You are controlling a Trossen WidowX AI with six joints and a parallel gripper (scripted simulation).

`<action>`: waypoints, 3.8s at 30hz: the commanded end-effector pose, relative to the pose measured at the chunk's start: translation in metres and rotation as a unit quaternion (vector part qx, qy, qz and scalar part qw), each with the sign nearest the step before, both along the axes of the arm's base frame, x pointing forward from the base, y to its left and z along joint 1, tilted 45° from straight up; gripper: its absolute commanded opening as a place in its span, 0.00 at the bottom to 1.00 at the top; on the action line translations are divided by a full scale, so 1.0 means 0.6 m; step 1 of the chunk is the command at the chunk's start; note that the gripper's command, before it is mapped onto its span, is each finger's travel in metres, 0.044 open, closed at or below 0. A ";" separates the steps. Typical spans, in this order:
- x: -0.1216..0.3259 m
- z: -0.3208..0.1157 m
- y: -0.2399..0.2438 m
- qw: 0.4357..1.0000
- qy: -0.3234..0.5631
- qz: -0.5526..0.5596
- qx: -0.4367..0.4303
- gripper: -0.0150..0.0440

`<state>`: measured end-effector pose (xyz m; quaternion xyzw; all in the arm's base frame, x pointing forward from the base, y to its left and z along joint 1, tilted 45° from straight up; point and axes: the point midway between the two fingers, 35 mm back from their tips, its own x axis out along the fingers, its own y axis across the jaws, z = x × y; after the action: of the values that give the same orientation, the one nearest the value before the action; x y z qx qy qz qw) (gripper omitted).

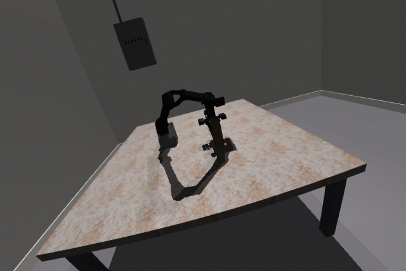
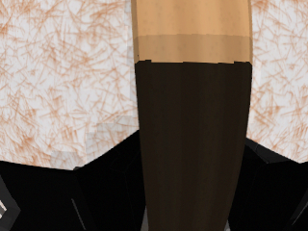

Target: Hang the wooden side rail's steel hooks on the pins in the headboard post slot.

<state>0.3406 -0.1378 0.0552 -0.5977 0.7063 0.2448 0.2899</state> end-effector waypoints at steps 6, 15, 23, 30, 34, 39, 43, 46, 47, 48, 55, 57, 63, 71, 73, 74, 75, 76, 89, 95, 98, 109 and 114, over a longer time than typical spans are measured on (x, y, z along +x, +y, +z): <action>0.003 0.005 0.004 1.000 -0.002 0.006 0.000 0.25; 0.002 0.006 0.002 1.000 -0.002 0.006 0.000 0.25; 0.003 0.006 0.001 1.000 -0.002 0.006 0.000 0.25; 0.003 0.007 0.000 1.000 -0.002 0.006 0.000 0.25; 0.003 0.008 0.000 1.000 -0.002 0.006 0.000 0.25; 0.003 0.009 -0.001 1.000 -0.002 0.006 0.000 0.25; 0.003 0.009 -0.001 1.000 -0.002 0.006 0.000 0.25; 0.002 0.010 -0.001 1.000 -0.002 0.006 0.000 0.25; 0.002 0.010 -0.001 1.000 -0.002 0.006 0.000 0.25; 0.002 0.010 -0.001 1.000 -0.002 0.006 0.000 0.25; 0.003 0.012 -0.002 1.000 -0.002 0.006 0.000 0.25; 0.003 0.012 -0.002 1.000 -0.002 0.006 0.000 0.25; 0.003 0.013 -0.003 1.000 -0.002 0.006 0.000 0.25; 0.001 0.013 -0.004 1.000 -0.002 0.006 0.000 0.25; 0.001 0.013 -0.004 1.000 -0.002 0.006 0.000 0.25; 0.001 0.014 -0.004 1.000 -0.002 0.006 0.000 0.25; 0.001 0.014 -0.005 1.000 -0.002 0.006 0.000 0.25; 0.001 0.014 -0.005 1.000 -0.002 0.006 0.000 0.25; 0.002 0.015 -0.007 1.000 -0.002 0.006 0.000 0.25; 0.001 0.016 -0.007 1.000 -0.002 0.006 0.000 0.25; 0.001 0.016 -0.008 1.000 -0.002 0.006 0.000 0.25; 0.001 0.018 -0.009 1.000 -0.002 0.006 0.000 0.25; 0.002 0.019 -0.010 1.000 -0.002 0.006 0.000 0.25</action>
<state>0.3391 -0.1462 0.0639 -0.5976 0.7061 0.2447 0.2905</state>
